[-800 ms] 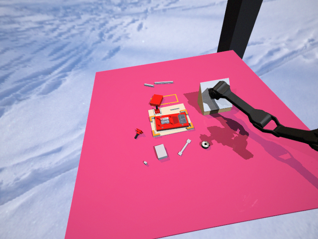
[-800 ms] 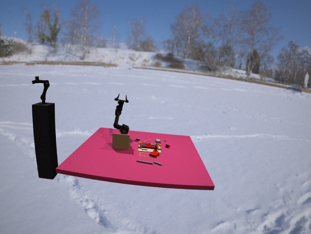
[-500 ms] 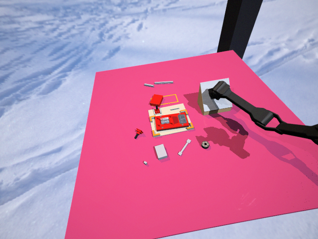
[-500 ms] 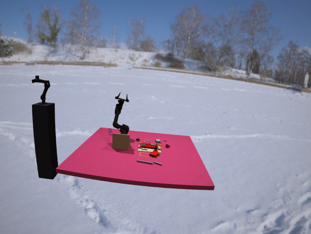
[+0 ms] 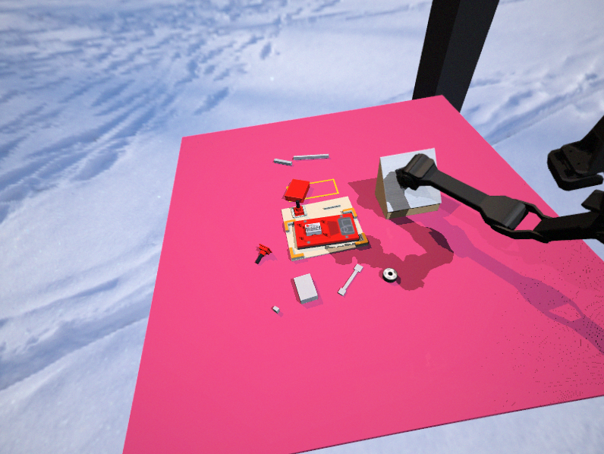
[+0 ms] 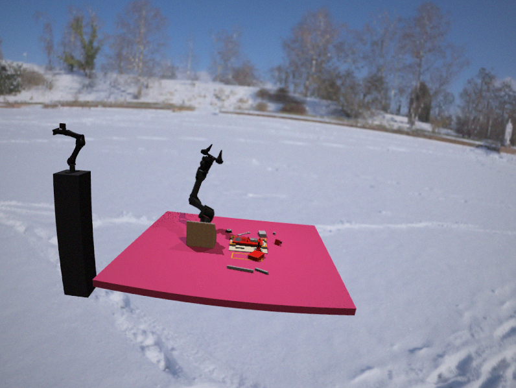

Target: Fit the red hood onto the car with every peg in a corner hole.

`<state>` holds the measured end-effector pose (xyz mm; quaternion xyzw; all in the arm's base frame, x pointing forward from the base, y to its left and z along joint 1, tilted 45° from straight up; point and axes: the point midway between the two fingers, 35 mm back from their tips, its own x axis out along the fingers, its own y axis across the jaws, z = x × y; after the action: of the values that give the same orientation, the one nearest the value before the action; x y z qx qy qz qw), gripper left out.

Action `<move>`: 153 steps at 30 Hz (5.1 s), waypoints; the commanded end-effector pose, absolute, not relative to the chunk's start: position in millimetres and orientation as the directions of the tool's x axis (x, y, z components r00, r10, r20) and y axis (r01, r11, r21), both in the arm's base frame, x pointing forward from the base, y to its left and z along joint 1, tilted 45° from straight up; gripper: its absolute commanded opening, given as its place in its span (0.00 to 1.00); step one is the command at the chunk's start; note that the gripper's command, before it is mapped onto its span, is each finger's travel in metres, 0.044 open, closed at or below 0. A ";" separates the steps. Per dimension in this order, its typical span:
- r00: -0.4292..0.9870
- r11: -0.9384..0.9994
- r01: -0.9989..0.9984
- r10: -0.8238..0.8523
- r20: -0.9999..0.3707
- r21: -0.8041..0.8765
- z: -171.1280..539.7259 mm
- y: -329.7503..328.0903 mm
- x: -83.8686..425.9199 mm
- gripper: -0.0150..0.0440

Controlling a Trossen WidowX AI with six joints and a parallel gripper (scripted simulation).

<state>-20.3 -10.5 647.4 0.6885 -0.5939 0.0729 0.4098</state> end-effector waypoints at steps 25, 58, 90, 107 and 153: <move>0.593 -0.053 -0.104 -0.805 0.019 0.993 552.6 -191.2 146.9 1.00; 0.635 0.161 0.720 -0.545 -0.547 0.675 353.6 -290.5 297.5 1.00; 0.331 0.965 -0.084 0.262 -0.907 0.248 45.9 -237.1 366.0 1.00; 0.157 0.559 -0.769 0.636 -0.755 0.311 -71.2 -168.1 351.3 1.00; 0.136 0.468 -0.835 0.684 -0.717 0.289 -98.9 -143.7 343.8 1.00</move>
<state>343.1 -145.9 -97.2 -0.0932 0.4189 0.5087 0.7464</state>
